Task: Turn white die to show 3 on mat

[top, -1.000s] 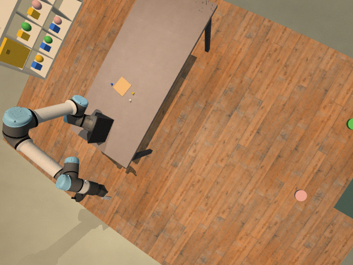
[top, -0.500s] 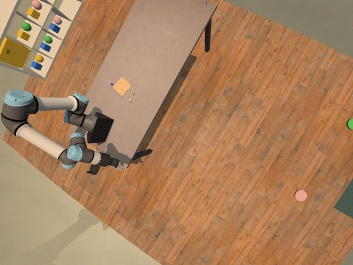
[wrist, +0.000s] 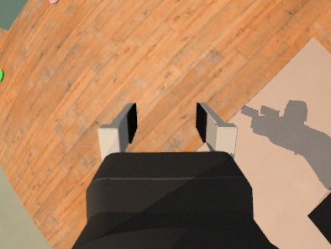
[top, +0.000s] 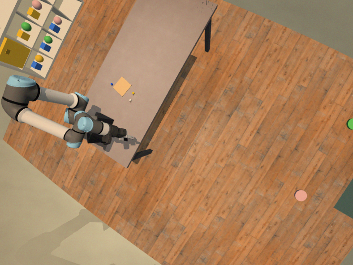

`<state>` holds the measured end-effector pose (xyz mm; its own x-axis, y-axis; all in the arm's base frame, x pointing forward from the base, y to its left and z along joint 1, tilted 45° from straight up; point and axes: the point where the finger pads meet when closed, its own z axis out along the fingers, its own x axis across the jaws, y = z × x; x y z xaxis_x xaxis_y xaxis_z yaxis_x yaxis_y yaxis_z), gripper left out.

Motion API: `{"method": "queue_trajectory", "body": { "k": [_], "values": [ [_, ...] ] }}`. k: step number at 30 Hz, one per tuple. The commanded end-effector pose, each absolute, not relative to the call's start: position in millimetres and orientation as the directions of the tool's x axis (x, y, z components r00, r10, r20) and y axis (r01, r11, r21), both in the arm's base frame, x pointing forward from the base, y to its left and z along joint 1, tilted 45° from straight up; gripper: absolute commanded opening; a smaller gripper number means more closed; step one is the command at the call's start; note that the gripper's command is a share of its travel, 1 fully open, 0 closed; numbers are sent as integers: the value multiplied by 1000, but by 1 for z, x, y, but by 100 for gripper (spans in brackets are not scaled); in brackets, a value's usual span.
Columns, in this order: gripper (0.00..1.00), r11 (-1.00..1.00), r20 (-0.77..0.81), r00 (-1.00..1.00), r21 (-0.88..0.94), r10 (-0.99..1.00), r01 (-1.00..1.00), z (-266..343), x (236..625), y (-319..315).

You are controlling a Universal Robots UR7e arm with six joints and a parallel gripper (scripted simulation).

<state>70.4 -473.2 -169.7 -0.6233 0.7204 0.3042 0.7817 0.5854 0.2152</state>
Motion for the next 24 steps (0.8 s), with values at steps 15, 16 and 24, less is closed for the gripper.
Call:
{"method": "queue_trajectory", "body": {
  "k": [15, 16, 24],
  "values": [
    [100, 745, 202, -896, 501, 395, 441, -152, 247, -306],
    [100, 748, 192, -910, 520, 369, 413, -150, 256, -291],
    [100, 746, 142, -957, 601, 254, 287, -140, 291, -220]
  ]
}}
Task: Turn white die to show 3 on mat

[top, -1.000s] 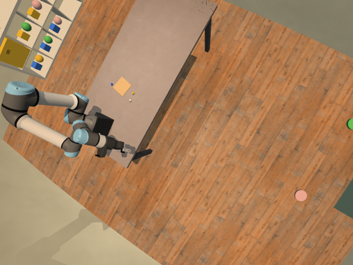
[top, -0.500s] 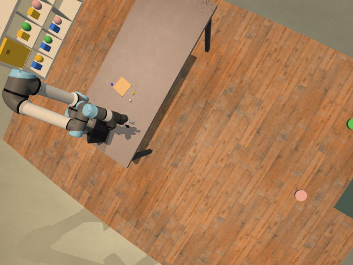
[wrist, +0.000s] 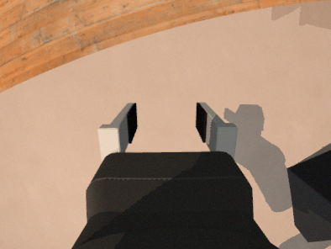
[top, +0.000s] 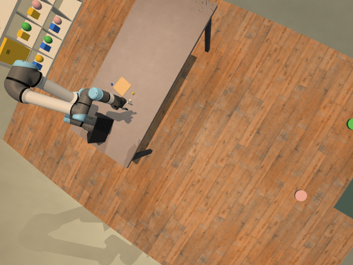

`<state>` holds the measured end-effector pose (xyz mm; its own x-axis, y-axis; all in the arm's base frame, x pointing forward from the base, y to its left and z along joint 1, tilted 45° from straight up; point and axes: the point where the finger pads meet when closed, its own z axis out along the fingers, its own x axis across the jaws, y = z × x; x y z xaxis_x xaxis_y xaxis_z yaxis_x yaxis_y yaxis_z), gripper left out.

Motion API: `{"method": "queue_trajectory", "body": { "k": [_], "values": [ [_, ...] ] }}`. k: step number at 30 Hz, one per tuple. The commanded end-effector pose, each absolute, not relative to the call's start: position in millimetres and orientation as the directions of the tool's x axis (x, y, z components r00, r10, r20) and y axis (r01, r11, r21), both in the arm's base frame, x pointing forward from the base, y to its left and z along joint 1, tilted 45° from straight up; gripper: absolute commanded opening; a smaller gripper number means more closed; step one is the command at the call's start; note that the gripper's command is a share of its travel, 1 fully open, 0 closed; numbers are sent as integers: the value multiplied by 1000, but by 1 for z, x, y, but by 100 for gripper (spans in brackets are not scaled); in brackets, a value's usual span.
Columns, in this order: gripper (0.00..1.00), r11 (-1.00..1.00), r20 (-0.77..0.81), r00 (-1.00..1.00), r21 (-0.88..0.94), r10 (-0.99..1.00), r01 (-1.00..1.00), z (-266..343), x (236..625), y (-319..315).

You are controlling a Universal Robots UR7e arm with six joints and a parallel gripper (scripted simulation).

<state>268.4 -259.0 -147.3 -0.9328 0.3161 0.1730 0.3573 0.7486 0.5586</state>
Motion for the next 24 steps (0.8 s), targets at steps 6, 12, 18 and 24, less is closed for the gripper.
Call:
{"method": "queue_trajectory", "body": {
  "k": [6, 12, 18, 24],
  "values": [
    [100, 727, 96, -983, 663, 158, 182, -129, 312, -157],
    [100, 709, 69, -992, 694, 107, 125, -123, 320, -121],
    [100, 703, 61, -994, 703, 93, 109, -121, 321, -110],
    [100, 701, 59, -994, 706, 88, 104, -120, 322, -107]
  ]
}}
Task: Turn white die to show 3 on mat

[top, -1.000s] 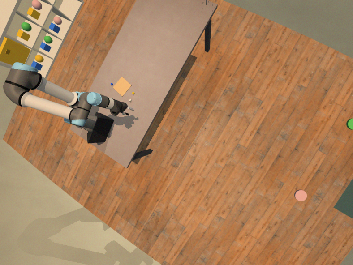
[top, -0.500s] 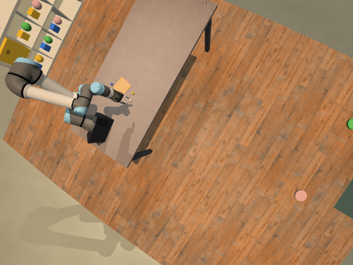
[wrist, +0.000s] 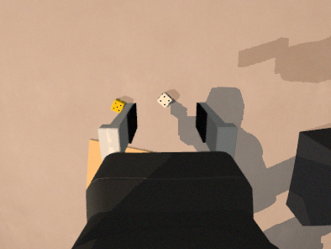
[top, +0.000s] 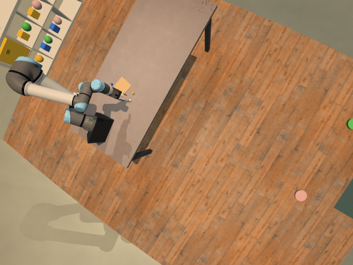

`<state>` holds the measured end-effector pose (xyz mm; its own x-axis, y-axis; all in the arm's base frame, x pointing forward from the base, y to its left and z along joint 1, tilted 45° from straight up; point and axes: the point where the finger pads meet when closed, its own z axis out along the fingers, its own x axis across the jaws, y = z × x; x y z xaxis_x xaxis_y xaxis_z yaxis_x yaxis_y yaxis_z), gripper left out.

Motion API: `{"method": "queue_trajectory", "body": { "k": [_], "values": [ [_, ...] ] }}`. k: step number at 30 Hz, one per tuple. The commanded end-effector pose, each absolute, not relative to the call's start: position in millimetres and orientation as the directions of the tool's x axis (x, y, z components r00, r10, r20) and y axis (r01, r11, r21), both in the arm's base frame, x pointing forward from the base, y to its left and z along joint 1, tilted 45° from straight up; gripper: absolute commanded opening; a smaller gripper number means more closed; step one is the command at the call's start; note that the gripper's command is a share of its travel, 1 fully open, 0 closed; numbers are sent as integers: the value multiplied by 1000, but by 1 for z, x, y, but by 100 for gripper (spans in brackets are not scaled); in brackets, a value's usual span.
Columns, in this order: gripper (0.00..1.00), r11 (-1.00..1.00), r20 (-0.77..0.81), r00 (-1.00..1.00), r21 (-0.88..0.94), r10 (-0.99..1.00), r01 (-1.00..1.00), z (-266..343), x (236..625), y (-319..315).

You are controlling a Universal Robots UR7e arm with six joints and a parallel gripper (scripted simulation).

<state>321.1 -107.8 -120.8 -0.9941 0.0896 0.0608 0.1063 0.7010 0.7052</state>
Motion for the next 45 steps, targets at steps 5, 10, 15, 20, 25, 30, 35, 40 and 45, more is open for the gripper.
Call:
{"method": "queue_trajectory", "body": {
  "k": [5, 10, 15, 20, 25, 30, 35, 40, 45],
  "values": [
    [100, 701, 59, -994, 706, 88, 104, -120, 322, -107],
    [100, 701, 59, -994, 706, 88, 104, -120, 322, -107],
    [100, 701, 59, -994, 706, 88, 104, -121, 322, -106],
    [100, 701, 59, -994, 706, 88, 104, -130, 322, -97],
    [100, 701, 59, -994, 706, 88, 104, -140, 322, -88],
    [100, 701, 59, -994, 706, 88, 104, -161, 323, -67],
    [100, 701, 59, -994, 706, 88, 104, -181, 323, -47],
    [100, 701, 59, -994, 706, 88, 104, -193, 324, -35],
    [100, 701, 59, -994, 706, 88, 104, -200, 324, -29]
  ]
}}
